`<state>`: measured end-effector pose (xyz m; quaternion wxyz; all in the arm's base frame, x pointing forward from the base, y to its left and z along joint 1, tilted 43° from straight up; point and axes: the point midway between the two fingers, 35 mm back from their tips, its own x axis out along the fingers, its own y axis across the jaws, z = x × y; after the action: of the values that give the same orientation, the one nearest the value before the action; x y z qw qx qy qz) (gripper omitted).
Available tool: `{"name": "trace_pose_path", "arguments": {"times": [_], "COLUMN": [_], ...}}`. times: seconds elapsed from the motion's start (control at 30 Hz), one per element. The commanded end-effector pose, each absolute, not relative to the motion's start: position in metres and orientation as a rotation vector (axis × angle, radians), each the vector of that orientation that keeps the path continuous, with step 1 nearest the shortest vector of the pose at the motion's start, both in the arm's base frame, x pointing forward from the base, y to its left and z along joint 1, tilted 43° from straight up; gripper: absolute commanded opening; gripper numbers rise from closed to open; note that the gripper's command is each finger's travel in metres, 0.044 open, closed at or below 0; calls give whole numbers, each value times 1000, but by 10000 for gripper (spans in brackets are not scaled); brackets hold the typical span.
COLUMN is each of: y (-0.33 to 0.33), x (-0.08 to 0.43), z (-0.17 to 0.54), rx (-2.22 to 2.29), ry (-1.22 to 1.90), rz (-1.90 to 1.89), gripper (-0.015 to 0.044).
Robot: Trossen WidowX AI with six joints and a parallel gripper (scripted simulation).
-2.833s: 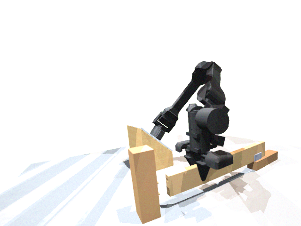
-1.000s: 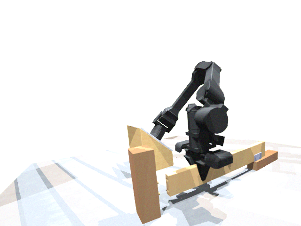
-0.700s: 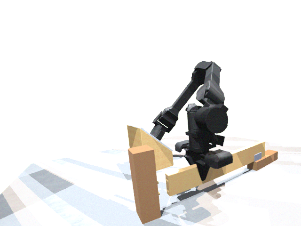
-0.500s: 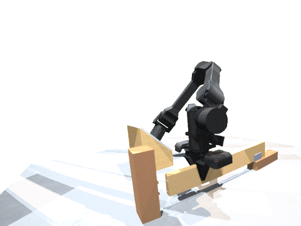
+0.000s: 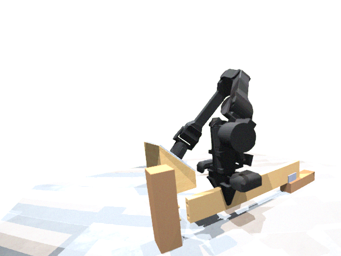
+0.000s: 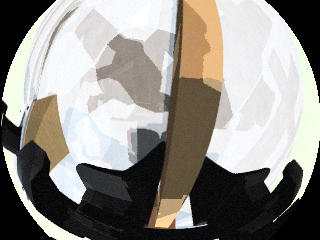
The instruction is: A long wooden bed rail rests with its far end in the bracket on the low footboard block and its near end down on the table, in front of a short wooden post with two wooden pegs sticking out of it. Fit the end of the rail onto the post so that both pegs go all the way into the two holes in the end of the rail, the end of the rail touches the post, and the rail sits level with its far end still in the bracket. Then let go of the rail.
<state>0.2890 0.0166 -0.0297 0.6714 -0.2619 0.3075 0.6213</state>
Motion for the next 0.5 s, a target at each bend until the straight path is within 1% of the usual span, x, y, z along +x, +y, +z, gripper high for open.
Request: {"name": "trace_pose_path", "arguments": {"times": [0.0, 0.47], "y": [13, 9], "x": [290, 291], "z": [-30, -31], "rx": [-594, -594], "ry": [692, 692], "rz": [1393, 1393], "gripper": [0, 0]}}
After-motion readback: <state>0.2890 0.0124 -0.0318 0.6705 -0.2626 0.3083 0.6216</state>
